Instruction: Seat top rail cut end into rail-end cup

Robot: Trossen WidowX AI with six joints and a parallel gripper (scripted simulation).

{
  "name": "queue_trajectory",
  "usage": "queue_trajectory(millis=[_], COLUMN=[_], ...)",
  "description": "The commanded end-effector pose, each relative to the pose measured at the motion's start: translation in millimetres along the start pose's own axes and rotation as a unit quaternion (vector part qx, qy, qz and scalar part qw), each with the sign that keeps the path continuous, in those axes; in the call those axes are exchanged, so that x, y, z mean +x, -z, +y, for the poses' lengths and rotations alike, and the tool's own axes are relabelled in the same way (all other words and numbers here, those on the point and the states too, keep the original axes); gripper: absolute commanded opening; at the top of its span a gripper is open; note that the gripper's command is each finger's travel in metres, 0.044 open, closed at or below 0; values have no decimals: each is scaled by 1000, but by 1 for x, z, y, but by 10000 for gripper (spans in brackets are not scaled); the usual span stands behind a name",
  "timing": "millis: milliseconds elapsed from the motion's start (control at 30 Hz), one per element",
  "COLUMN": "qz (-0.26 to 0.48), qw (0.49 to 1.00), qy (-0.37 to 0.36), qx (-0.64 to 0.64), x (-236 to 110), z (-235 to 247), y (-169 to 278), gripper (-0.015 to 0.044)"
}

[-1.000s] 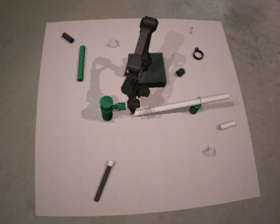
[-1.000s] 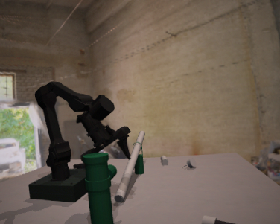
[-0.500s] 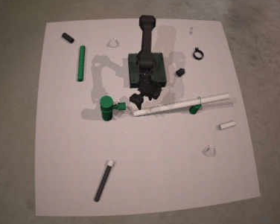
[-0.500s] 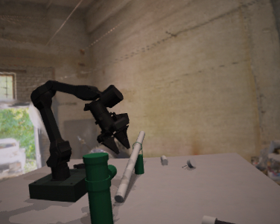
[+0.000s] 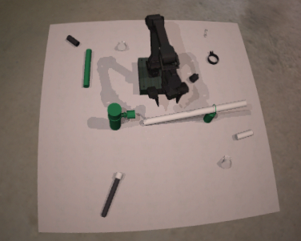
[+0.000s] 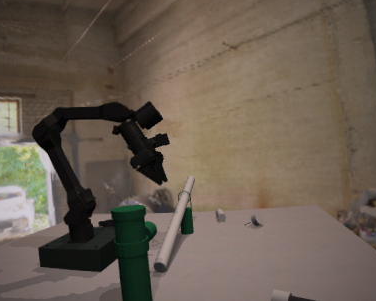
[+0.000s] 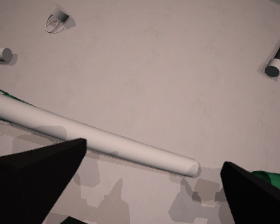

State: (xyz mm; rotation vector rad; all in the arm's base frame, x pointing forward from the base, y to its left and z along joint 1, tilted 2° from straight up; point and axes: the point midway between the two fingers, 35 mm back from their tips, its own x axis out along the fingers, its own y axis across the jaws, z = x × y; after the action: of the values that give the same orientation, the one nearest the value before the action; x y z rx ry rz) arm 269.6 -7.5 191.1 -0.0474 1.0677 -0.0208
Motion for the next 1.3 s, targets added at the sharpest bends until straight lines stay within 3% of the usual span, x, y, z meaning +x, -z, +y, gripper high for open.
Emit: queue_trajectory(millis=[0,167,333,467,633,700,1033,1267], qz=[-7,10,82,134,175,179,179,179], qw=[1000,1000,967,892,752,729,729,729], qy=[3,0,-30,-79,-160,-173,-173,-173], qx=[27,-22,-241,-424,-615,-637,-637,-637], x=[-7,-1,24,47,74,77,79,108], z=[1,4,15,26,38,40,40,41], y=[-1,0,3,9,19,21,22,38], gripper=[440,440,440,440,440,440,440,440])
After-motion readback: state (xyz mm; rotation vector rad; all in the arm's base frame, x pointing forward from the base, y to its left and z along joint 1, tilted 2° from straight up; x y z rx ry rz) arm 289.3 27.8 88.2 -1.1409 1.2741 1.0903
